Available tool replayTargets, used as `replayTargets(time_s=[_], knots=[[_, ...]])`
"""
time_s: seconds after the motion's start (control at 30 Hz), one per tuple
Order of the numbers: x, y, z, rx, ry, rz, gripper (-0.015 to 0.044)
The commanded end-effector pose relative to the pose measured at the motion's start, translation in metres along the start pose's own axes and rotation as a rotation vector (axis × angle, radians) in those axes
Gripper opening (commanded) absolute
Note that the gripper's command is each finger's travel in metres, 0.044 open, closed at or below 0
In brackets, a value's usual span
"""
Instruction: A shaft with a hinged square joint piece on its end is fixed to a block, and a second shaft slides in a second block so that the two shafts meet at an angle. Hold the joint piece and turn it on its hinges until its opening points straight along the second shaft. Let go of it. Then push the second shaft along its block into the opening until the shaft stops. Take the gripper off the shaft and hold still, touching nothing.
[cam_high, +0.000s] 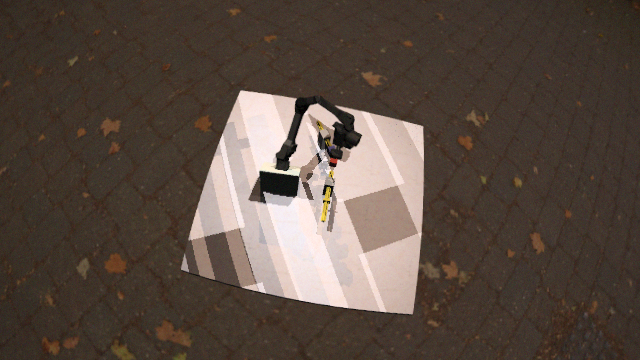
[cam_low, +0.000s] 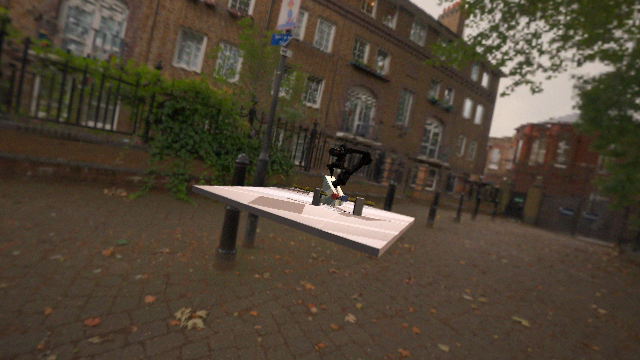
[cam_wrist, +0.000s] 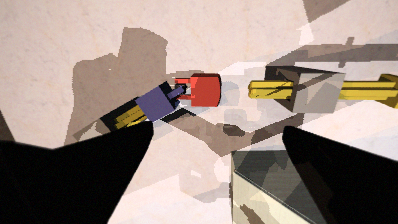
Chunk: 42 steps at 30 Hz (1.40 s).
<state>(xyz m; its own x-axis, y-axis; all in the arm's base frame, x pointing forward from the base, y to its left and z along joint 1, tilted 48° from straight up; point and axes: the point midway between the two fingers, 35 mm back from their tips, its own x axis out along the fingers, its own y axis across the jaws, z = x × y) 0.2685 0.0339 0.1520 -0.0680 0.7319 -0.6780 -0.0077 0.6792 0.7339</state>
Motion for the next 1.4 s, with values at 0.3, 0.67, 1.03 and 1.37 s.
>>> replayTargets(time_s=[0.3,0.67,1.03,1.37], knots=[[0.011,-0.018,0.004,0.275,0.034,0.072,0.044],[0.025,-0.042,0.006,0.612,0.089,0.161,0.044],[0.039,-0.062,0.006,0.97,0.17,0.239,0.044],[0.052,-0.079,0.004,1.293,0.26,0.302,0.044]])
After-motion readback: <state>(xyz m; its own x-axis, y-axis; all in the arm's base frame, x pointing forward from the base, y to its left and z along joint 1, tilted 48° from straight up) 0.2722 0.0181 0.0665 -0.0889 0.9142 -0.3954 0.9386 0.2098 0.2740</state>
